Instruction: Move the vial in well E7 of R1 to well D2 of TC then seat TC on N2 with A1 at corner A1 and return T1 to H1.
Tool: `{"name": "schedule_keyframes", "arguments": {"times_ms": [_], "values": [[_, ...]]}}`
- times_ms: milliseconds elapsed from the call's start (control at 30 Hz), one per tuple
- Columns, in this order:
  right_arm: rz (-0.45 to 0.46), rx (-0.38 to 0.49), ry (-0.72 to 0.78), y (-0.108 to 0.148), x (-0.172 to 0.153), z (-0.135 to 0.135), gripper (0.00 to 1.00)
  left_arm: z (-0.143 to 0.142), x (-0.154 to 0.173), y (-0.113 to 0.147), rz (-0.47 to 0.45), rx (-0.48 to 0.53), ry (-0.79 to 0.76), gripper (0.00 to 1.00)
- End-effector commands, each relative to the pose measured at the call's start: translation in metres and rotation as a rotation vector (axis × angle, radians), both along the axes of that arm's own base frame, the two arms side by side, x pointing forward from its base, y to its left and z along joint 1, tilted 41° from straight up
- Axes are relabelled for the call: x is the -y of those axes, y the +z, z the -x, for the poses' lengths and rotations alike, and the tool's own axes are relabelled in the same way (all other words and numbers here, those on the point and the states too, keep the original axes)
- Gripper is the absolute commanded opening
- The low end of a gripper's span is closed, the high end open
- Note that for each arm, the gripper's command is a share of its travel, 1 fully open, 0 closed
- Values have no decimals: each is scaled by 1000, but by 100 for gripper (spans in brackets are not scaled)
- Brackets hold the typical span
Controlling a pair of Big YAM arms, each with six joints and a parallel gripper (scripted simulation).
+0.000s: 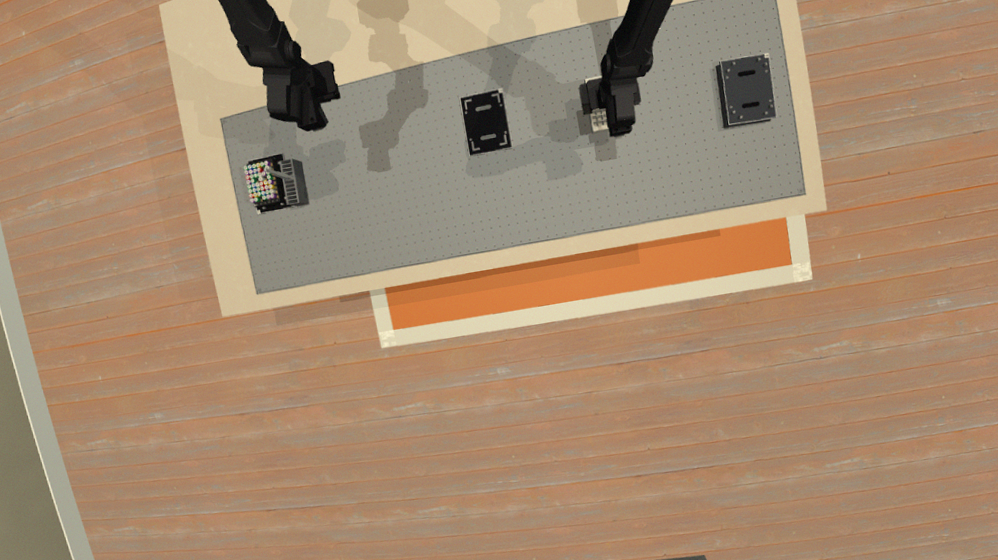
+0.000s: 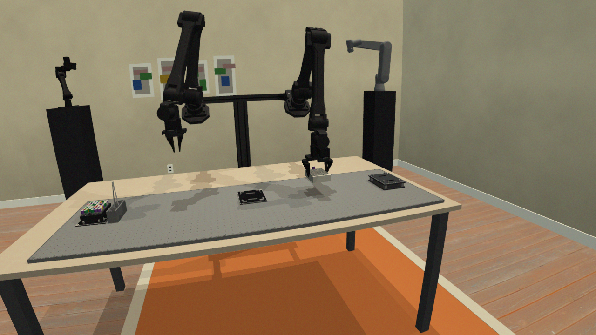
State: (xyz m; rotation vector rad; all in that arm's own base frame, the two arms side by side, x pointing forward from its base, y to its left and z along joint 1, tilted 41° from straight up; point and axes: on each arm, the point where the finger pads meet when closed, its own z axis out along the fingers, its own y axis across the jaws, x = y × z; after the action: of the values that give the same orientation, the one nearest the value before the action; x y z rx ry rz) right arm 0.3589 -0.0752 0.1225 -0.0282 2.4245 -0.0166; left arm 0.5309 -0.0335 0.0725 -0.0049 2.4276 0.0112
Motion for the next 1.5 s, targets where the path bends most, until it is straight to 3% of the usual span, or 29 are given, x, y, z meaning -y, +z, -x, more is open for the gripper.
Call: {"name": "schedule_keyframes", "arguments": {"times_ms": [0,1467], "values": [[0,16,-8,8,2,-4,24,-2,-3,14,-9,34,-15,0],[0,16,-8,8,2,-4,24,-8,-73,12,-12,12,-10,0]]}}
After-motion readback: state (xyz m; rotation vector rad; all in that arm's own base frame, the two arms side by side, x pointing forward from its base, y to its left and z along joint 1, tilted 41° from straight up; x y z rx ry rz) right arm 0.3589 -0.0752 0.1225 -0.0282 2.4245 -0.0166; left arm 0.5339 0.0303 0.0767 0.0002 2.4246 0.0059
